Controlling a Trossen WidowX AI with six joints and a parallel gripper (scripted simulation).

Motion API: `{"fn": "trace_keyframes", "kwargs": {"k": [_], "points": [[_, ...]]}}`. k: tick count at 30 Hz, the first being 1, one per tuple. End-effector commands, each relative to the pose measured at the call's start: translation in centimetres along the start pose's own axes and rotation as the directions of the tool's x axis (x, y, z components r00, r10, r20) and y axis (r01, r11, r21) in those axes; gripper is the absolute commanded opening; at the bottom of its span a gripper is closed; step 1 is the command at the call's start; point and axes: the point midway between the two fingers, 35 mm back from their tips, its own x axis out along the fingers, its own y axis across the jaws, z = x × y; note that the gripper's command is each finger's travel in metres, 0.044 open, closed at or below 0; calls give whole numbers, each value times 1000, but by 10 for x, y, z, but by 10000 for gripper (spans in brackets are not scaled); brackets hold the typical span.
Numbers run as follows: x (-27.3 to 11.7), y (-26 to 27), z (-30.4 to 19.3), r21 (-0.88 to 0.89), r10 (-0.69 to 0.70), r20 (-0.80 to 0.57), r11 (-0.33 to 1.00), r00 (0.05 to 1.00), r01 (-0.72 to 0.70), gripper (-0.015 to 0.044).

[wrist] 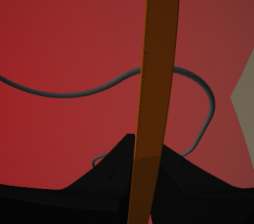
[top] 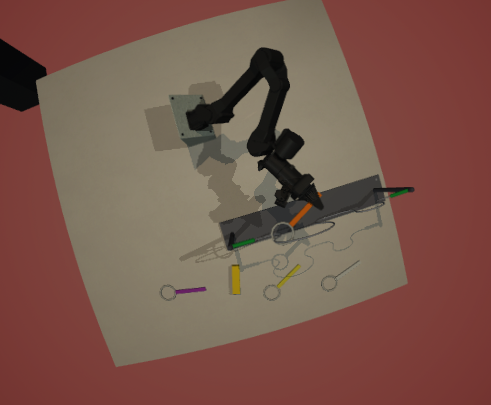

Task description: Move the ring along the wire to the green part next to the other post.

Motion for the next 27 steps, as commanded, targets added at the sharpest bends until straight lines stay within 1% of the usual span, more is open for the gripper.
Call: {"fn": "trace_keyframes", "kwargs": {"k": [1, 14, 21, 27], "points": [[-3, -16, 4, -70, -50, 0, 996, 999, 50, -150], [-9, -44, 9, -239, -147, -8, 961, 989, 141, -150], [-8, -57, 12, -310, -171, 32, 935, 985, 172, -150], [-10, -77, 21, -431, -218, 78, 873, 973, 230, -150]]}}
